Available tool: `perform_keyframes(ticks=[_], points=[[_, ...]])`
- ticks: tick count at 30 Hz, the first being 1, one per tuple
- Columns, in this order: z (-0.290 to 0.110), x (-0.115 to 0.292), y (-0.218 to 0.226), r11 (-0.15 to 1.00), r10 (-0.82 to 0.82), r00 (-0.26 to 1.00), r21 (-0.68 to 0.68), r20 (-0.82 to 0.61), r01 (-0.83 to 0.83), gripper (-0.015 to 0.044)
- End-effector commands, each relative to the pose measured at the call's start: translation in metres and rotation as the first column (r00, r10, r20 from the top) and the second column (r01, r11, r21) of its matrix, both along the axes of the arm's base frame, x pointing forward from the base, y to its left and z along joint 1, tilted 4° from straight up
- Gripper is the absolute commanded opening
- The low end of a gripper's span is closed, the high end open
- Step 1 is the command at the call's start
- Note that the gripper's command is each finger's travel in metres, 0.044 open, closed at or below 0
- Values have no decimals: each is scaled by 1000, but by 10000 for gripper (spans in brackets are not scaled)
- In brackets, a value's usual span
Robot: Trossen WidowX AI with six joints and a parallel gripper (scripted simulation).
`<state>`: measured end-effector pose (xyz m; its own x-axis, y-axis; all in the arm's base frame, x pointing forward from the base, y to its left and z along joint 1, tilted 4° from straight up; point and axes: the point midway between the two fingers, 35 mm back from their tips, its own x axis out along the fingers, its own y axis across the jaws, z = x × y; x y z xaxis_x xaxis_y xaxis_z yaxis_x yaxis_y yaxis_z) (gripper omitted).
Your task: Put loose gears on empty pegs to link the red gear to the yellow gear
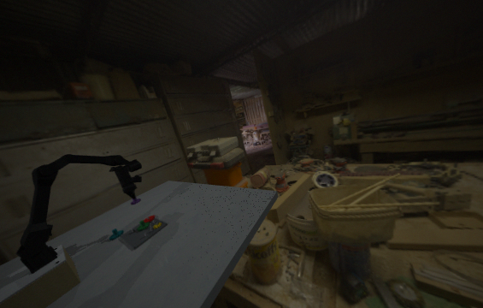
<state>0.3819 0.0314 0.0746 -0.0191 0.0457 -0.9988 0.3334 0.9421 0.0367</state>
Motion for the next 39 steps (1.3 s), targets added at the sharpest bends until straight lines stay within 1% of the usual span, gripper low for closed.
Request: perform_keyframes(ticks=[1,20,39], points=[[-7,0,-11,1000,3,1000,-2,-3,-3,0],[-34,-6,-65,1000,3,1000,-7,-2,-3,0],[-61,-23,-117,1000,2,1000,-10,-4,-2,0]])
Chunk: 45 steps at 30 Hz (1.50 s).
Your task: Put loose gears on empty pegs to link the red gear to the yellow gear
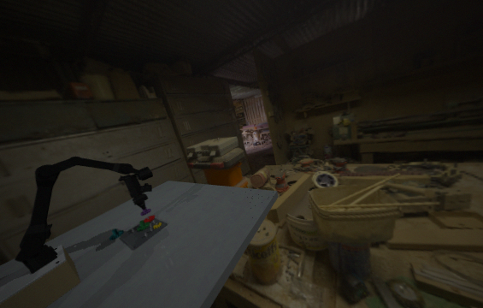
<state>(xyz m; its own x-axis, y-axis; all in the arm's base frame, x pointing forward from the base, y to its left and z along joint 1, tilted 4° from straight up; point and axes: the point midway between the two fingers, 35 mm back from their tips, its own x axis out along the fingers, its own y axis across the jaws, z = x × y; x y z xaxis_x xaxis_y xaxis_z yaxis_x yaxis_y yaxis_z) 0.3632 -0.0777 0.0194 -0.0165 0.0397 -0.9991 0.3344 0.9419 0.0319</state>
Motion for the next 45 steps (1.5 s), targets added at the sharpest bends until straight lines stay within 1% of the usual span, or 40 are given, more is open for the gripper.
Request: perform_keyframes(ticks=[1,14,22,28,34,45], points=[[-7,-5,-10,1000,3,1000,-5,-7,-3,0],[-25,-22,-42,1000,2,1000,-6,-8,-3,0],[-24,-23,-44,1000,-22,1000,-7,-9,22,0],[-23,-23,-44,986,-165,986,-11,-14,165,0],[-22,-23,-44,943,-334,942,-17,-18,334,0],[-22,-23,-44,789,-615,788,-29,-24,614,0]])
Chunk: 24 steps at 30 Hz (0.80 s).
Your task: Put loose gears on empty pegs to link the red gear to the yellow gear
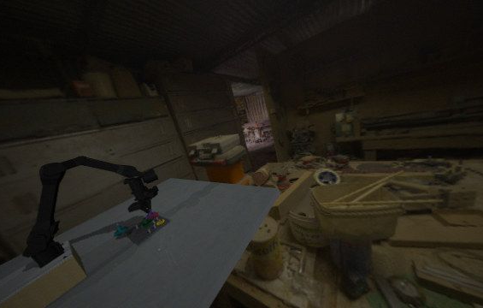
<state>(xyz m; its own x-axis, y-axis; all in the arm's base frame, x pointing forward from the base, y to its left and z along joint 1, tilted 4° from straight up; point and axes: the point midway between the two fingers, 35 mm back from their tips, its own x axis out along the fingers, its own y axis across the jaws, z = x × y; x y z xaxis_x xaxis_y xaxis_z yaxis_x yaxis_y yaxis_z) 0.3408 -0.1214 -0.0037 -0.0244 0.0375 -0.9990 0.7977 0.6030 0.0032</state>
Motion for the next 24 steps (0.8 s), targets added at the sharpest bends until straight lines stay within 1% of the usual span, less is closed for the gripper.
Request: perform_keyframes(ticks=[1,8,10,20,24], points=[[1,0,-1,994,-109,994,-7,-4,109,0],[1,0,-1,951,-309,951,-13,-10,309,0],[2,0,-1,939,-345,939,-15,-11,345,0],[-1,0,0,928,-372,928,-16,-11,372,0],[-4,0,0,935,-355,935,-15,-11,355,0]])
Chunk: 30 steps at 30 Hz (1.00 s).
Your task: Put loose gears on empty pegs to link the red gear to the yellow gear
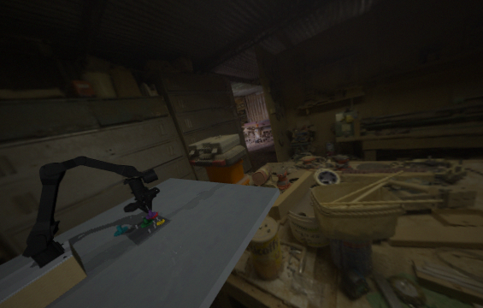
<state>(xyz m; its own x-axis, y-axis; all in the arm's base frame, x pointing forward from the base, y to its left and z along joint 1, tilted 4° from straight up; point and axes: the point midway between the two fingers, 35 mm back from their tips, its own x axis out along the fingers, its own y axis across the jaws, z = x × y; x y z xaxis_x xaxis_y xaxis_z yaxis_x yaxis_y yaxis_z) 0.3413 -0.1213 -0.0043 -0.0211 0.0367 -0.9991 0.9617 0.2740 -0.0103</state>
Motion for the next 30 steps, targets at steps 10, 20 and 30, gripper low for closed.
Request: perform_keyframes(ticks=[10,20,30], points=[[-18,-2,0,997,78,997,-1,-1,-78,0],[-33,-1,0,999,-48,999,-4,-6,48,0],[-48,-3,1,971,-240,971,-10,-12,240,0]])
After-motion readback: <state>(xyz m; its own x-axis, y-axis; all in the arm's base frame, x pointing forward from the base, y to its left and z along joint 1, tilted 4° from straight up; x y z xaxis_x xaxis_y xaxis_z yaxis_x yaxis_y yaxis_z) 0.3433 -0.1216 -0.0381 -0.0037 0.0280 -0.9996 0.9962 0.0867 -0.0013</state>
